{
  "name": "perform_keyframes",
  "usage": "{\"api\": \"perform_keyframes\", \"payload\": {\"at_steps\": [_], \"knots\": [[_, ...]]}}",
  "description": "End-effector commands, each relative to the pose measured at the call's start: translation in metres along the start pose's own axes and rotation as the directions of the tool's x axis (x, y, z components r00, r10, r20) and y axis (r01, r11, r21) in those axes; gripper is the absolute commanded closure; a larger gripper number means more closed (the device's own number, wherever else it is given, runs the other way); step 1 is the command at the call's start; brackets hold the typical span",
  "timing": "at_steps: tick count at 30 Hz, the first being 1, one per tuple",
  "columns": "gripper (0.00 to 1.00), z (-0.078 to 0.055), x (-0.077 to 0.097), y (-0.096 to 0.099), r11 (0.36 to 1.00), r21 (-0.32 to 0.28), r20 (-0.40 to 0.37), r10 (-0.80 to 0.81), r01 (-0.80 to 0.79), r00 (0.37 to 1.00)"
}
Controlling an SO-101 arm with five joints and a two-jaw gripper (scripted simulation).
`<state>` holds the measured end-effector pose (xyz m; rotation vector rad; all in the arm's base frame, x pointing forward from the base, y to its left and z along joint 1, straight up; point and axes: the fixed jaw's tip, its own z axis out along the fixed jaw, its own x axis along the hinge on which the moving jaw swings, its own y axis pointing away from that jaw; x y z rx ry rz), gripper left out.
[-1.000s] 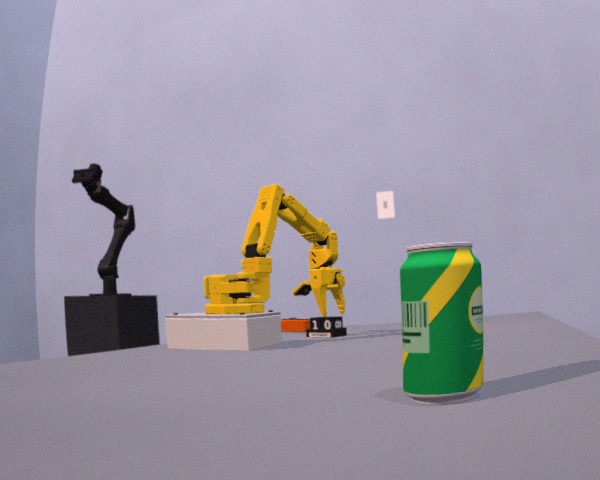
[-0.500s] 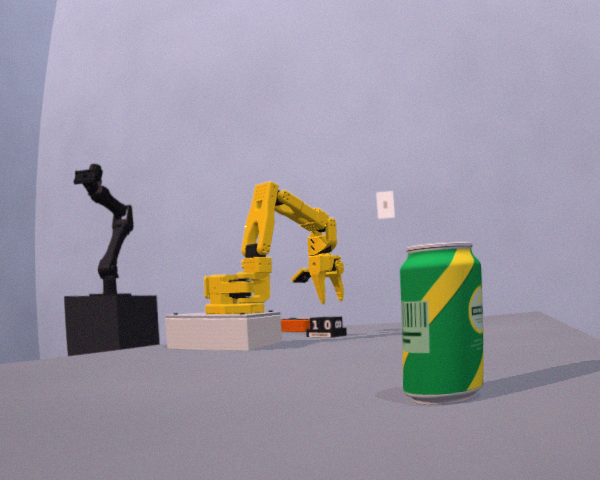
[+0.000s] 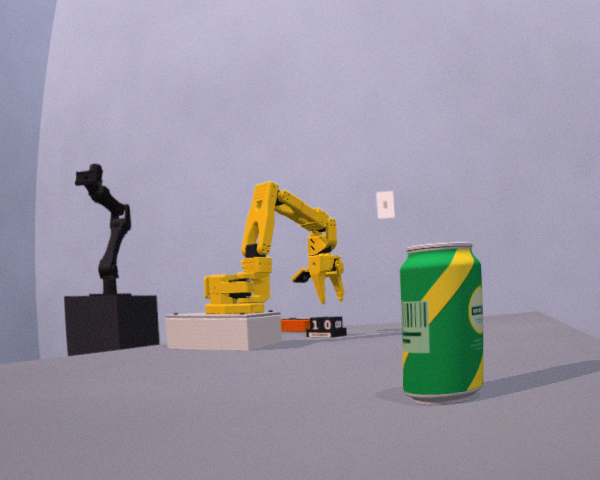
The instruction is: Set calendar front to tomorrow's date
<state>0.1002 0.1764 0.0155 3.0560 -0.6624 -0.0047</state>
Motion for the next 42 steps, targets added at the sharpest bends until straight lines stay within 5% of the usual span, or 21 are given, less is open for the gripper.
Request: {"api": "perform_keyframes", "payload": {"at_steps": [1,18,24,33,35,42], "knots": [[0.64,-0.006,0.002,-0.003,1.0,0.027,-0.001,0.0,0.0,1.0],[0.64,-0.011,0.014,0.003,0.987,0.027,0.002,0.156,-0.156,0.988],[0.64,-0.017,0.029,0.012,0.931,0.026,0.007,0.364,-0.365,0.931],[0.64,-0.028,0.056,0.035,0.673,0.021,0.016,0.739,-0.739,0.673],[0.64,-0.028,0.056,0.035,0.673,0.021,0.016,0.739,-0.739,0.673],[0.64,-0.036,0.073,0.057,0.338,0.015,0.021,0.941,-0.941,0.338]]}}
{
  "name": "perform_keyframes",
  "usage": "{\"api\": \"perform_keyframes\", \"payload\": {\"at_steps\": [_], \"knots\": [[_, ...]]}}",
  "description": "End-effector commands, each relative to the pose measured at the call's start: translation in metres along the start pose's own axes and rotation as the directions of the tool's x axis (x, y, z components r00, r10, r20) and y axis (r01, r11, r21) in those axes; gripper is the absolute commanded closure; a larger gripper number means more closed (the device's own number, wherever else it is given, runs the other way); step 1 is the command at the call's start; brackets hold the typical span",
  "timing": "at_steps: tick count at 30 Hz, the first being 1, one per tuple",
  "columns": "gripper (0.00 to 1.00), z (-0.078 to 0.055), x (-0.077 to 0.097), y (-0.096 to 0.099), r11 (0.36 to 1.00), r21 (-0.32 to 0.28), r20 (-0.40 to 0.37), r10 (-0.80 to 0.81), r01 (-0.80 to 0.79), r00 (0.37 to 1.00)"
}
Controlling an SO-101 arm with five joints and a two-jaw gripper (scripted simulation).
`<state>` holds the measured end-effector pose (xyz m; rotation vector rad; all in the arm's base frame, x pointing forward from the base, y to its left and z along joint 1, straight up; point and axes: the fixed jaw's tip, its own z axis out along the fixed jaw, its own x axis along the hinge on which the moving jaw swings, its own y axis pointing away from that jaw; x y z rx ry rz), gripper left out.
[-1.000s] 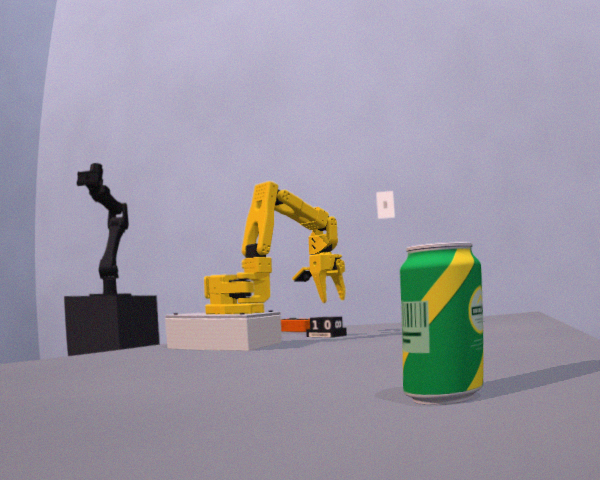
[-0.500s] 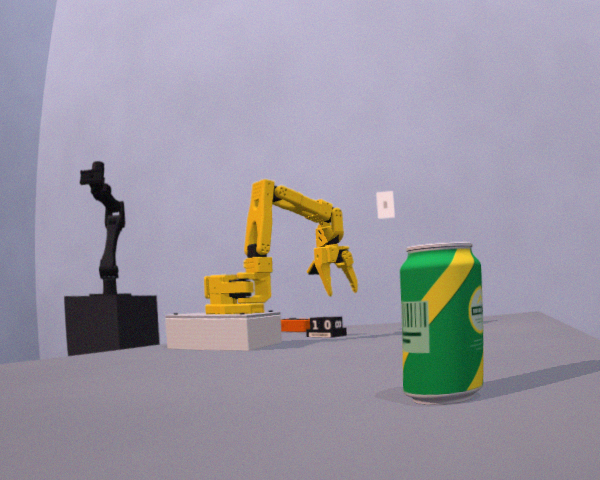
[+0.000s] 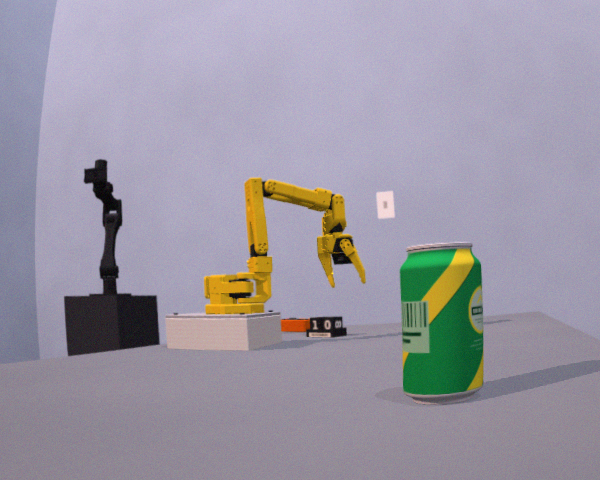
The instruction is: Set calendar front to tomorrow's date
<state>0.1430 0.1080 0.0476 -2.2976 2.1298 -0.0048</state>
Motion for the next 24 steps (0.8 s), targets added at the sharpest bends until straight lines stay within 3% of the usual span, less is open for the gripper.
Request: {"api": "perform_keyframes", "payload": {"at_steps": [1,8,10,11,15,24], "knots": [[0.64,-0.006,0.016,0.0,0.978,0.002,0.002,0.208,-0.208,0.978],[0.64,-0.011,0.04,0.0,0.842,0.003,0.002,0.54,-0.54,0.842],[0.64,-0.011,0.04,0.0,0.842,0.003,0.002,0.54,-0.54,0.842],[0.64,-0.014,0.049,0.001,0.761,0.003,0.003,0.649,-0.649,0.761],[0.64,-0.016,0.058,0.003,0.652,0.003,0.002,0.758,-0.758,0.652],[0.64,-0.021,0.086,0.012,0.243,0.005,0.004,0.97,-0.97,0.243]]}}
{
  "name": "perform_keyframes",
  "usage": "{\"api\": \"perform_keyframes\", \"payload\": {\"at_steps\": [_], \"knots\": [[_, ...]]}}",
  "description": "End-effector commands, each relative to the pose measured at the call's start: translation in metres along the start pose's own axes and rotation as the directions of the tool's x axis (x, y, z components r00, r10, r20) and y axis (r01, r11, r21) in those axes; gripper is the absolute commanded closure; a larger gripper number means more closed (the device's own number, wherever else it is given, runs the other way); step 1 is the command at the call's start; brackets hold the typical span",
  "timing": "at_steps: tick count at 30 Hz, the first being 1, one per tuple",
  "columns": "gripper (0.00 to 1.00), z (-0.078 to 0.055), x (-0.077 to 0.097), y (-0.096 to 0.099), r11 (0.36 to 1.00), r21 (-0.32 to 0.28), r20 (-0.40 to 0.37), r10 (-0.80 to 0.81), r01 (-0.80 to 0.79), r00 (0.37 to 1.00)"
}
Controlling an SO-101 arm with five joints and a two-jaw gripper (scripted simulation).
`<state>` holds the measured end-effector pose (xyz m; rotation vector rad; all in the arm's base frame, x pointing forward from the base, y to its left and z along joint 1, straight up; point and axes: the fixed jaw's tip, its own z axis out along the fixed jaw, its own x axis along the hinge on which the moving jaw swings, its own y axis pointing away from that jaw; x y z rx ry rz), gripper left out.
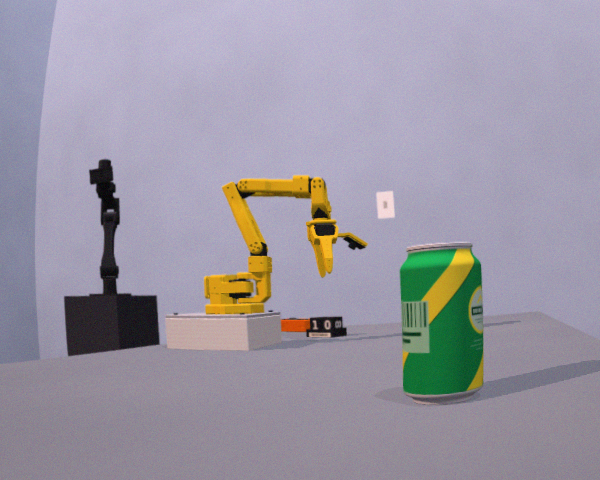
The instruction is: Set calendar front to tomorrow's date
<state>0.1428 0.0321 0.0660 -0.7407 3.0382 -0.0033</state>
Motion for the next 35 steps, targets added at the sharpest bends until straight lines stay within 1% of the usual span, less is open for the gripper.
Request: {"api": "perform_keyframes", "payload": {"at_steps": [1,3,4,11,16,35], "knots": [[0.64,-0.003,0.012,-0.01,0.978,0.0,-0.001,0.208,-0.208,0.978],[0.64,-0.003,0.012,-0.01,0.978,0.0,-0.001,0.208,-0.208,0.978],[0.64,-0.004,0.02,-0.016,0.942,0.001,-0.003,0.337,-0.337,0.942],[0.64,-0.004,0.025,-0.02,0.898,0.002,-0.003,0.44,-0.44,0.898],[0.64,-0.005,0.026,-0.021,0.89,0.002,-0.003,0.456,-0.456,0.89],[0.64,-0.005,0.026,-0.021,0.89,0.002,-0.003,0.457,-0.457,0.89]]}}
